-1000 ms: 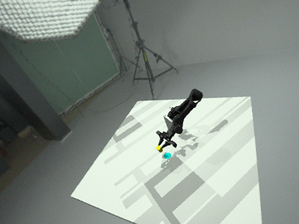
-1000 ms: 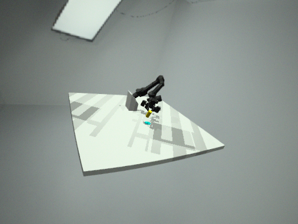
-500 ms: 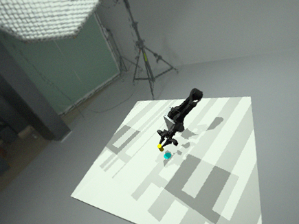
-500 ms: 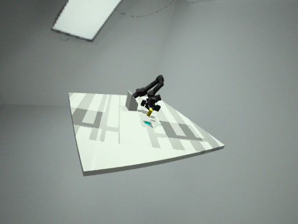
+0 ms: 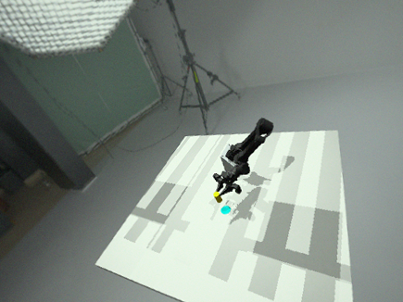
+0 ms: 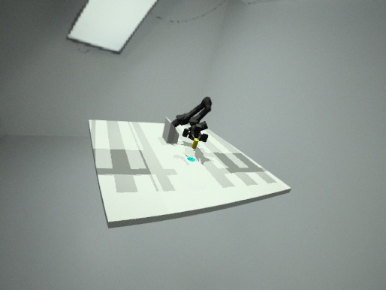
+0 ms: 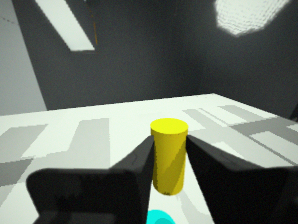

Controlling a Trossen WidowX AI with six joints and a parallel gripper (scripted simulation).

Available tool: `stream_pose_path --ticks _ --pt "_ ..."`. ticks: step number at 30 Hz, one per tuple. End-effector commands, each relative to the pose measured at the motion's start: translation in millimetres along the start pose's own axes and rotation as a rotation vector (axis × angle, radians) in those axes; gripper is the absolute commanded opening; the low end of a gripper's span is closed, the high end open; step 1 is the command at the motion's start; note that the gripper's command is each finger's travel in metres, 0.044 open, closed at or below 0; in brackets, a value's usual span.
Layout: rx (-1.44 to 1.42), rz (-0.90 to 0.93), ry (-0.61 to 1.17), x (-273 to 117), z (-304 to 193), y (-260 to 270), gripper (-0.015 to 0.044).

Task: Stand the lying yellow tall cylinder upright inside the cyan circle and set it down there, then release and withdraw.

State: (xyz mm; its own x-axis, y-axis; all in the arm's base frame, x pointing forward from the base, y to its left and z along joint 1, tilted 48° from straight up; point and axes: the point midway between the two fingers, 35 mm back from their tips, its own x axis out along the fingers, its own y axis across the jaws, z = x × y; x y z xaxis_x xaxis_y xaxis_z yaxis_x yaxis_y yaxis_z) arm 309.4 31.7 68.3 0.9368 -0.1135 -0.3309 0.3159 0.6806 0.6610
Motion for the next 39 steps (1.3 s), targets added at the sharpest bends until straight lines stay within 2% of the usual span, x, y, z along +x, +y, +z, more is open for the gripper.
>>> stream_pose_path --ticks 1,26,39 --pt "0.032 0.008 -0.029 -5.5 3.7 -1.1 0.0105" --pt "0.07 0.027 -0.063 -12.3 7.2 -0.6 0.0105" --pt "0.072 0.023 -0.058 -4.7 -16.2 4.6 0.0105"
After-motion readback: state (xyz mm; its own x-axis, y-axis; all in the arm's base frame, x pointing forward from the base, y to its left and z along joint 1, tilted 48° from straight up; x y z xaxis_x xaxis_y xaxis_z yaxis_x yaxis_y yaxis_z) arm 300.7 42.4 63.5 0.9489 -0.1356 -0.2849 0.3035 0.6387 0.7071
